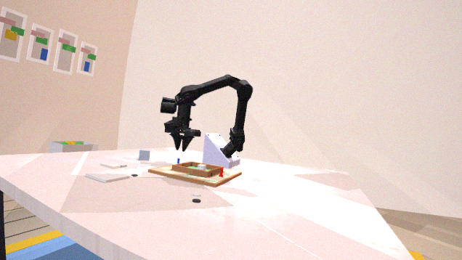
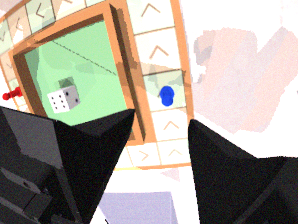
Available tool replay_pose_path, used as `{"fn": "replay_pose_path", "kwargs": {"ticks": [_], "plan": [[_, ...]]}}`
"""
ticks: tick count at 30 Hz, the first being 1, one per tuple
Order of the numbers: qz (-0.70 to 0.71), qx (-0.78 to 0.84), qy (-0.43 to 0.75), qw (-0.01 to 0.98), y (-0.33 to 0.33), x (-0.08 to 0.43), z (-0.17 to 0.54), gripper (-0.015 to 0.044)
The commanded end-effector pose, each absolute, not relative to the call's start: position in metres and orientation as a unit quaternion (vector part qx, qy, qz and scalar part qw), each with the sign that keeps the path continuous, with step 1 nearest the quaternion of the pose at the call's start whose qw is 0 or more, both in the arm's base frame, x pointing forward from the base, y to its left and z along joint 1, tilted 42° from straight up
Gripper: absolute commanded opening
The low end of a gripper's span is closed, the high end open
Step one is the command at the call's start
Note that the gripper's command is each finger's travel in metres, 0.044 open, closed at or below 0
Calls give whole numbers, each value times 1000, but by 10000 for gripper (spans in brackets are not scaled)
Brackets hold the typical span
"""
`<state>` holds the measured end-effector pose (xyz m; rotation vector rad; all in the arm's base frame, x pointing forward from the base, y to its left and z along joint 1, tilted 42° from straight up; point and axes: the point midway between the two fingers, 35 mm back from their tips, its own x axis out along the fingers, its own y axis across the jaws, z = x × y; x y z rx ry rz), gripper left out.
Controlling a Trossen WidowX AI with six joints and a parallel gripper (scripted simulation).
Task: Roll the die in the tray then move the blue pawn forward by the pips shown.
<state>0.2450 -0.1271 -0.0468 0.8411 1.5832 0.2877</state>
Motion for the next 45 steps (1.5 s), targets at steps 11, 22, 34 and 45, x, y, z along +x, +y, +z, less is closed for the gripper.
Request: {"fn": "replay_pose_path", "kwargs": {"ticks": [11,22,34,45], "plan": [[132,357,687,619,-119,245,-63,200],[132,357,687,619,-108,246,-76,200],[132,357,687,619,-95,247,-90,200],[133,357,687,619,-92,247,-93,16]]}}
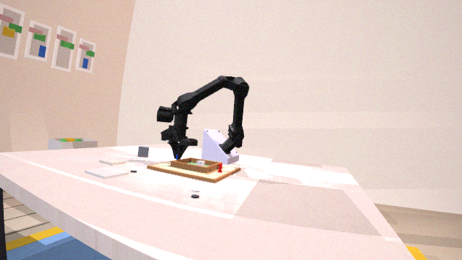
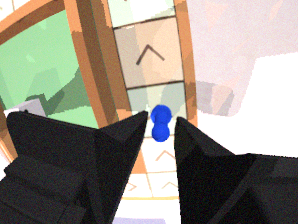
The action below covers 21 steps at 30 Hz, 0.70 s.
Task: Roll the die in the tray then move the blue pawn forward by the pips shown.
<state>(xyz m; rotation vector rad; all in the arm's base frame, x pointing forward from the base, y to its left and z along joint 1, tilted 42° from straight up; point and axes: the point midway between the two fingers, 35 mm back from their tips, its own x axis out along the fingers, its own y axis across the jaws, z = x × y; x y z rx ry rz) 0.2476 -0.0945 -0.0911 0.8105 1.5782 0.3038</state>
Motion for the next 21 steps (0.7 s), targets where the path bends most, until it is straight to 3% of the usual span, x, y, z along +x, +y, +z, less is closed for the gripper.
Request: {"fn": "replay_pose_path", "kwargs": {"ticks": [1,21], "plan": [[133,357,687,619,-92,247,-93,10],[130,356,687,620,-136,252,-48,0]]}}
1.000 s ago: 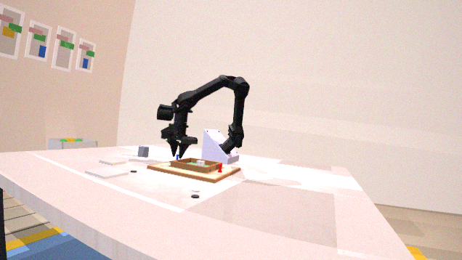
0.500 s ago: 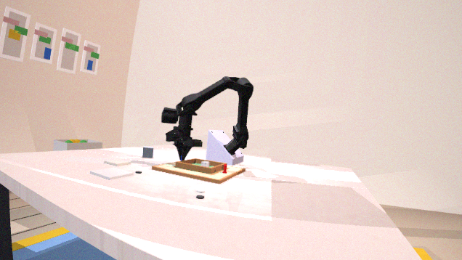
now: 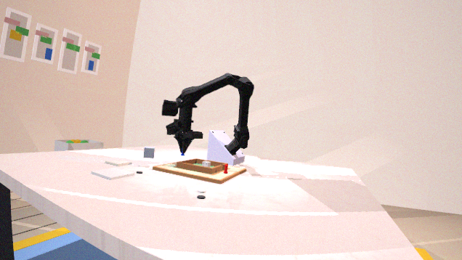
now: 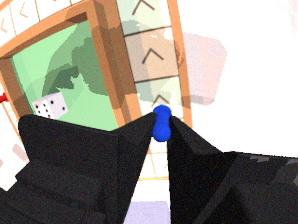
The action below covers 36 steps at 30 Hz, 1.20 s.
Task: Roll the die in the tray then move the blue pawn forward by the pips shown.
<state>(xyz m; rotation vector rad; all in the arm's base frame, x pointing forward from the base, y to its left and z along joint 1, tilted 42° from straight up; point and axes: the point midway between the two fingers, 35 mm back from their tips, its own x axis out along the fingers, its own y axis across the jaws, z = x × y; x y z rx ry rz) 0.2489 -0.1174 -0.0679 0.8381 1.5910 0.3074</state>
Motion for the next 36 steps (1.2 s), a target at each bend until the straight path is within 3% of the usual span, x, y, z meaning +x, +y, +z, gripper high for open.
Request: {"fn": "replay_pose_path", "kwargs": {"ticks": [1,18,36], "plan": [[130,356,687,620,-140,252,-44,0],[131,356,688,619,-174,246,5,0],[121,352,686,625,-105,334,19,0]]}}
